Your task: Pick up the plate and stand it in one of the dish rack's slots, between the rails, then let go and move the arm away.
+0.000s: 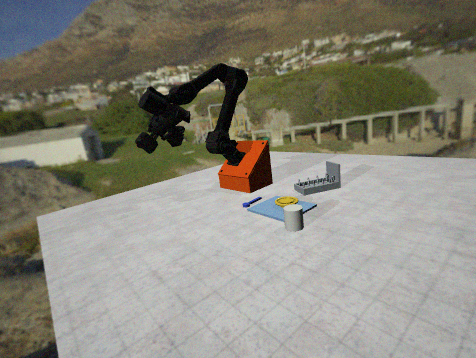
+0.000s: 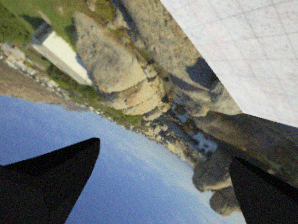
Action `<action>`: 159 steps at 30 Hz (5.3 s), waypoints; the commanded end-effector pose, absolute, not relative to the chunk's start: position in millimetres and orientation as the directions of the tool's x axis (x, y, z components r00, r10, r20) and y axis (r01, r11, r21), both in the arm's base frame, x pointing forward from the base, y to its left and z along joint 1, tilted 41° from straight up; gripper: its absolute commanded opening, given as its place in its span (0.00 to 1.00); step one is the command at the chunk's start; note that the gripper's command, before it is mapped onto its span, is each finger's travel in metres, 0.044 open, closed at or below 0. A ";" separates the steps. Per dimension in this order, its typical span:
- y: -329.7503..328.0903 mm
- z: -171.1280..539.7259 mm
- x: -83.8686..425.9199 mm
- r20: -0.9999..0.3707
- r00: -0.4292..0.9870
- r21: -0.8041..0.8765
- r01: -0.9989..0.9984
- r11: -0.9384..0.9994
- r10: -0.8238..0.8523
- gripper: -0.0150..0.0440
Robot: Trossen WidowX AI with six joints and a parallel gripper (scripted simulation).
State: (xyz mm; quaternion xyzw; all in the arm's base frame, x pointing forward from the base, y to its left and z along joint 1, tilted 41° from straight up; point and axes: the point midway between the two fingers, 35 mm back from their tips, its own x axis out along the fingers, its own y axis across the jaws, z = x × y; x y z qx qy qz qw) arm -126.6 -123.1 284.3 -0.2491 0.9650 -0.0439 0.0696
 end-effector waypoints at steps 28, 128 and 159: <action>-234.3 249.4 8.8 -0.362 -0.405 -0.533 -0.649 0.543 -0.839 0.93; -91.9 22.4 316.6 -0.755 0.081 -0.654 -0.019 0.756 -0.651 0.82; -8.1 105.3 323.9 -0.769 0.083 -0.637 -0.016 0.770 -0.634 0.25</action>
